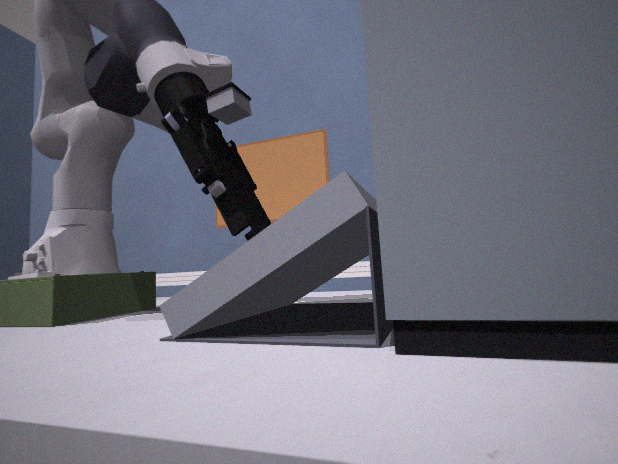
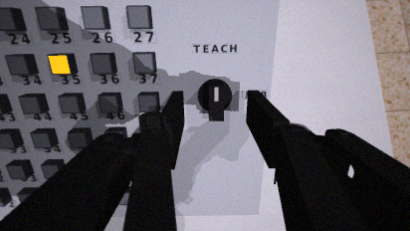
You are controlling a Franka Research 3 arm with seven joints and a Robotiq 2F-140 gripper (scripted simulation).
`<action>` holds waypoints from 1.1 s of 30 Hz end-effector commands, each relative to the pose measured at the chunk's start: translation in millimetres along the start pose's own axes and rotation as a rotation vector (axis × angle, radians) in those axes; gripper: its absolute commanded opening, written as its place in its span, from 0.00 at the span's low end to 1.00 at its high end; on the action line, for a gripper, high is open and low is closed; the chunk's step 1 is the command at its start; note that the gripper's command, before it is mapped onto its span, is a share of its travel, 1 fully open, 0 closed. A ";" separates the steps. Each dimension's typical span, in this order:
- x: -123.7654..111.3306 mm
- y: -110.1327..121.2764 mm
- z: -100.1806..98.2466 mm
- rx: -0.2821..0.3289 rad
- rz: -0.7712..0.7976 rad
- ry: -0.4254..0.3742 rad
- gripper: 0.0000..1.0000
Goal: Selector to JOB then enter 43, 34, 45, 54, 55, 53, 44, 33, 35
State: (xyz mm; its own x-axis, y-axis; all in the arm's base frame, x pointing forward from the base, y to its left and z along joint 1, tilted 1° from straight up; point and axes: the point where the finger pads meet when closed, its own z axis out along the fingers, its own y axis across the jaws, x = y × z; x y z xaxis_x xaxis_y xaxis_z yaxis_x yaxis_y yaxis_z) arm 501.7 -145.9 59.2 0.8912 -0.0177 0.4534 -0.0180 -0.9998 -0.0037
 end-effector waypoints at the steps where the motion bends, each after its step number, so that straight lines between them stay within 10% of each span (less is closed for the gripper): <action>1: 2.9 0.5 2.4 -0.004 -0.003 0.009 0.40; 33: 3.0 0.6 15.7 -0.004 -0.003 0.009 0.40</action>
State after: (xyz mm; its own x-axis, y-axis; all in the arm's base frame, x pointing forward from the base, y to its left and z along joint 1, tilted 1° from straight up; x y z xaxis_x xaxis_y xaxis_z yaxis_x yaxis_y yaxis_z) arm 509.5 -146.0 45.1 0.8899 -0.0140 0.4560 -0.0159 -0.9999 0.0002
